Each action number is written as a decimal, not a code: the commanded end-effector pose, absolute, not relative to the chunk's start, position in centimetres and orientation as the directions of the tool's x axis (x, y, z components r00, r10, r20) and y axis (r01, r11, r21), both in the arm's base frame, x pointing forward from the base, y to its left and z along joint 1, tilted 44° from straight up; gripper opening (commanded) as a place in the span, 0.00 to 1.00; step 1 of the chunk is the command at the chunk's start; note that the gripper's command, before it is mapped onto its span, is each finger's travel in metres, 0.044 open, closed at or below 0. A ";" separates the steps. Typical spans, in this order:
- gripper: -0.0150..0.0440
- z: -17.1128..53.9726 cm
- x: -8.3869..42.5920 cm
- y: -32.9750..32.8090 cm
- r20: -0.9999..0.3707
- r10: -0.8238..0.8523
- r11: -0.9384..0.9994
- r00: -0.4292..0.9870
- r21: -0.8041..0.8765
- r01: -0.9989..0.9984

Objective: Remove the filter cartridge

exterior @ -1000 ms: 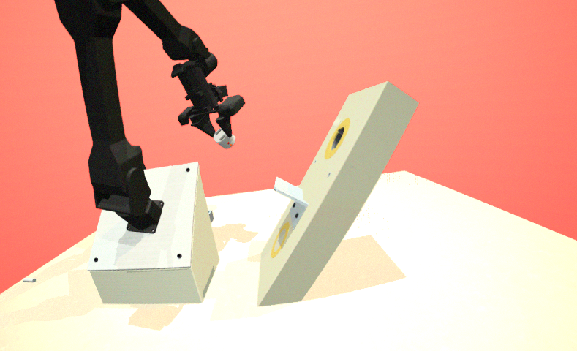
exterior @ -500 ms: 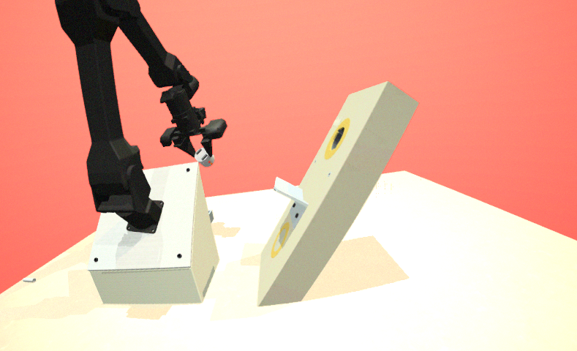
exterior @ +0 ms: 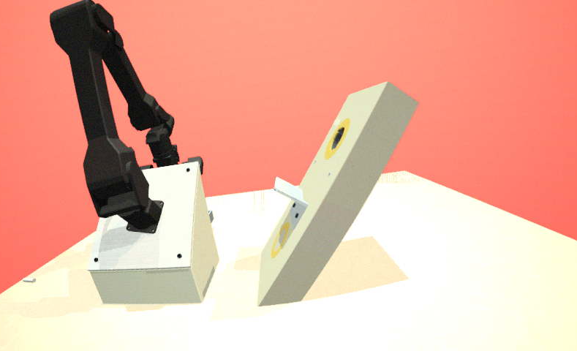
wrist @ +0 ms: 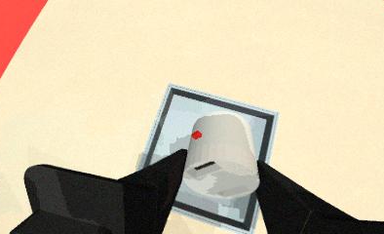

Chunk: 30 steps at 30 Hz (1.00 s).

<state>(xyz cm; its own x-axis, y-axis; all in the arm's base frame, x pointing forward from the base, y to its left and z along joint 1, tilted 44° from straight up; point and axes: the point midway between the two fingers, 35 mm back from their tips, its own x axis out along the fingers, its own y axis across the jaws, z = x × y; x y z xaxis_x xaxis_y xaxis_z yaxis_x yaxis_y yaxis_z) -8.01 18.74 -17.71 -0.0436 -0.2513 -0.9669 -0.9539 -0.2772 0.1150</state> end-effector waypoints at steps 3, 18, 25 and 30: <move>0.25 -18.0 -8.5 18.3 -0.967 -0.245 -0.299 -0.063 0.138 -0.944; 0.25 -22.3 -8.0 14.6 -0.967 -0.246 -0.298 -0.064 0.138 -0.944; 0.25 -23.4 -7.7 13.2 -0.967 -0.247 -0.298 -0.064 0.139 -0.944; 0.48 -23.2 -7.6 13.4 -0.966 -0.253 -0.302 -0.057 0.135 -0.944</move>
